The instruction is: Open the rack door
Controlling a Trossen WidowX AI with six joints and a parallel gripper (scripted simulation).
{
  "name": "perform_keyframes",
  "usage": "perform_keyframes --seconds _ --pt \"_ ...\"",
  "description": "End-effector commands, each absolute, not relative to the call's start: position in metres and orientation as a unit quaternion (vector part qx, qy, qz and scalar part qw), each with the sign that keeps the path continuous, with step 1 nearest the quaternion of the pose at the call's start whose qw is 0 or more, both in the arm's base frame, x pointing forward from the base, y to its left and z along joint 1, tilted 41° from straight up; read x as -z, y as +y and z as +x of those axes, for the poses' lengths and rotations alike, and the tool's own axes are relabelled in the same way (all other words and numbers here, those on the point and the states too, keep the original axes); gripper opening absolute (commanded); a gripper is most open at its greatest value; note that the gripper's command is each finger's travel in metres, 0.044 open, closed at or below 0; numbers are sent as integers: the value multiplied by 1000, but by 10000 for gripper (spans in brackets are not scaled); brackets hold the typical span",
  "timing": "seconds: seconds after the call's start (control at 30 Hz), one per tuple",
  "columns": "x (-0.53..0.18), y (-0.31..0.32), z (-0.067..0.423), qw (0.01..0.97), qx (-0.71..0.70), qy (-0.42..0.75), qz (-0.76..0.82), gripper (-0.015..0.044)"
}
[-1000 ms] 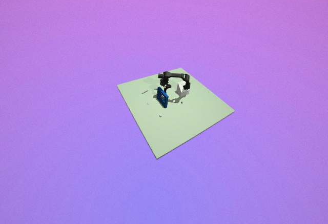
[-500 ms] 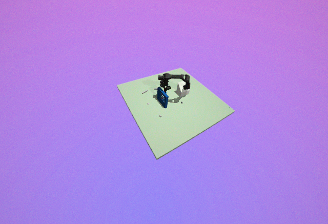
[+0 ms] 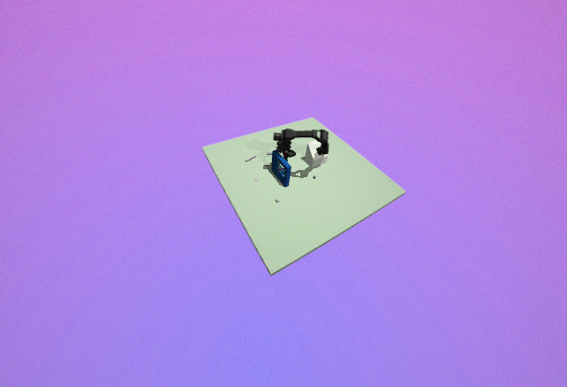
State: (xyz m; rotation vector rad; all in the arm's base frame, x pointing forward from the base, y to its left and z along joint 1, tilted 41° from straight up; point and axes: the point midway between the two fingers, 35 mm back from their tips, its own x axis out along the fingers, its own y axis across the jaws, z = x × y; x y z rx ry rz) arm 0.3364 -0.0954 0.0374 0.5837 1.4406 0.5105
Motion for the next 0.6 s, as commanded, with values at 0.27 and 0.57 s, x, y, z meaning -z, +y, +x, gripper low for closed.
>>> perform_keyframes --seconds 0.27,0.57 --pt "-37 -94 336 683 -228 642 264 55" --pt "-37 -94 336 683 -228 642 264 13"
